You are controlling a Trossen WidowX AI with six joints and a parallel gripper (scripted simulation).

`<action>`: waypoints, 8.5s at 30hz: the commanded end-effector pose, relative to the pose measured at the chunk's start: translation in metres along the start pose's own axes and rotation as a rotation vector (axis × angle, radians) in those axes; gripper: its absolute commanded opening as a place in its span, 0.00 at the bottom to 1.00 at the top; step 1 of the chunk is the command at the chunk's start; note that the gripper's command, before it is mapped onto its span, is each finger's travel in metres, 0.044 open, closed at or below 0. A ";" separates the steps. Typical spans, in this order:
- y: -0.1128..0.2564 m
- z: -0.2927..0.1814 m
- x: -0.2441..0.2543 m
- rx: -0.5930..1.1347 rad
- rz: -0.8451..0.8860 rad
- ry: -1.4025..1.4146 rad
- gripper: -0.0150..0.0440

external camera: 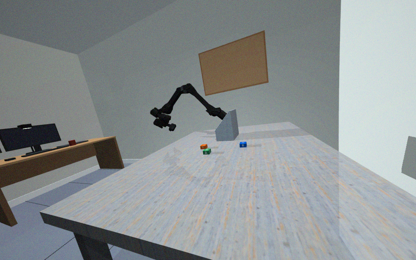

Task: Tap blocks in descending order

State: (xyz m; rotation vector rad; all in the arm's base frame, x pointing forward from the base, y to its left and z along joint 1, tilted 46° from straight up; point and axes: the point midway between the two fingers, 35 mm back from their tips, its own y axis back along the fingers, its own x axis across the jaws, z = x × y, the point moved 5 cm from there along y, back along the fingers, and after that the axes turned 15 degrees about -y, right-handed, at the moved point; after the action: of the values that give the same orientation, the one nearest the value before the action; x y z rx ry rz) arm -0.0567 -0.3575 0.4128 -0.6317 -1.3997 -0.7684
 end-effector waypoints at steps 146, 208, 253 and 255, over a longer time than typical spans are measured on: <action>0.469 -0.025 -0.374 1.116 0.876 2.809 0.84; 0.436 -0.052 -0.408 1.113 0.877 2.809 0.29; 0.452 0.074 -0.542 1.122 0.874 2.810 0.29; 0.450 0.073 -0.544 1.122 0.874 2.810 0.29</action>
State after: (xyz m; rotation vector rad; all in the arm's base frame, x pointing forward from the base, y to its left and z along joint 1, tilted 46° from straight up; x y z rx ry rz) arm 0.2497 0.0351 -0.0933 0.8064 1.1805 0.3384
